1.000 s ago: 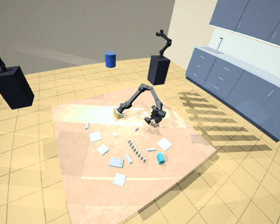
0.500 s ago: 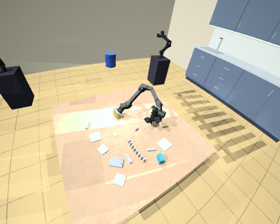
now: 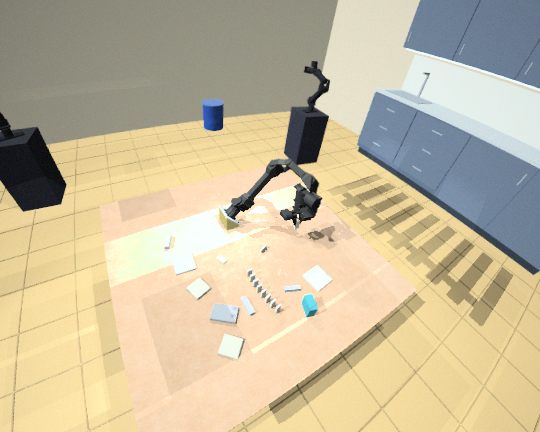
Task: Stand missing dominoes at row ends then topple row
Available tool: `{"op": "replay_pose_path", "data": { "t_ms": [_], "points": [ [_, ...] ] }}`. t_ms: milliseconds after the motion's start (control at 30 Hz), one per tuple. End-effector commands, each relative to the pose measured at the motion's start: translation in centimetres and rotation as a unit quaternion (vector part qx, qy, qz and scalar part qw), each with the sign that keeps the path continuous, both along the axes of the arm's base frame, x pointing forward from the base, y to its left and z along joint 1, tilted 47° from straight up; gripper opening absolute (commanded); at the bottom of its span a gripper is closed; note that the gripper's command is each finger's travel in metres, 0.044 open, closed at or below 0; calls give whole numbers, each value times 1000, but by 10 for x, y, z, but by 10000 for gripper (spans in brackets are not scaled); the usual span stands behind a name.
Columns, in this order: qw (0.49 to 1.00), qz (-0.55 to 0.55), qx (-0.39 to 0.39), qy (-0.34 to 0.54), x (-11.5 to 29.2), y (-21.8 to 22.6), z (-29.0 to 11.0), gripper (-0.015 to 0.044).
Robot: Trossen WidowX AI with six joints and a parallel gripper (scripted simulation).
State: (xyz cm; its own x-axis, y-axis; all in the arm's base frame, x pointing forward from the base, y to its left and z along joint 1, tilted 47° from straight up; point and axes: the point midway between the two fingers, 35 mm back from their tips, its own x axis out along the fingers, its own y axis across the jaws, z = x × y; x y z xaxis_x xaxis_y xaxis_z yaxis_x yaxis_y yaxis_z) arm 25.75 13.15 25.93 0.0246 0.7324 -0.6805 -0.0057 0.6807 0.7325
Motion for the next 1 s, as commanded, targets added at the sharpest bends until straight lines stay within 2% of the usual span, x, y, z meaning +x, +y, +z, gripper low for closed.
{"op": "replay_pose_path", "data": {
  "t_ms": [0,200,433,633,833,967],
  "points": [
    [1000,-16,6,-4,-5,-18,21,107],
    [1000,-17,4,-11,8,-28,10,107],
    [1000,-5,-19,-18,59,-77,-41,107],
    [999,25,-38,-12,93,-145,-113,107],
    [998,63,-24,-3,97,-208,-186,107],
    [997,74,-15,-2,94,-222,-203,107]
  ]
}}
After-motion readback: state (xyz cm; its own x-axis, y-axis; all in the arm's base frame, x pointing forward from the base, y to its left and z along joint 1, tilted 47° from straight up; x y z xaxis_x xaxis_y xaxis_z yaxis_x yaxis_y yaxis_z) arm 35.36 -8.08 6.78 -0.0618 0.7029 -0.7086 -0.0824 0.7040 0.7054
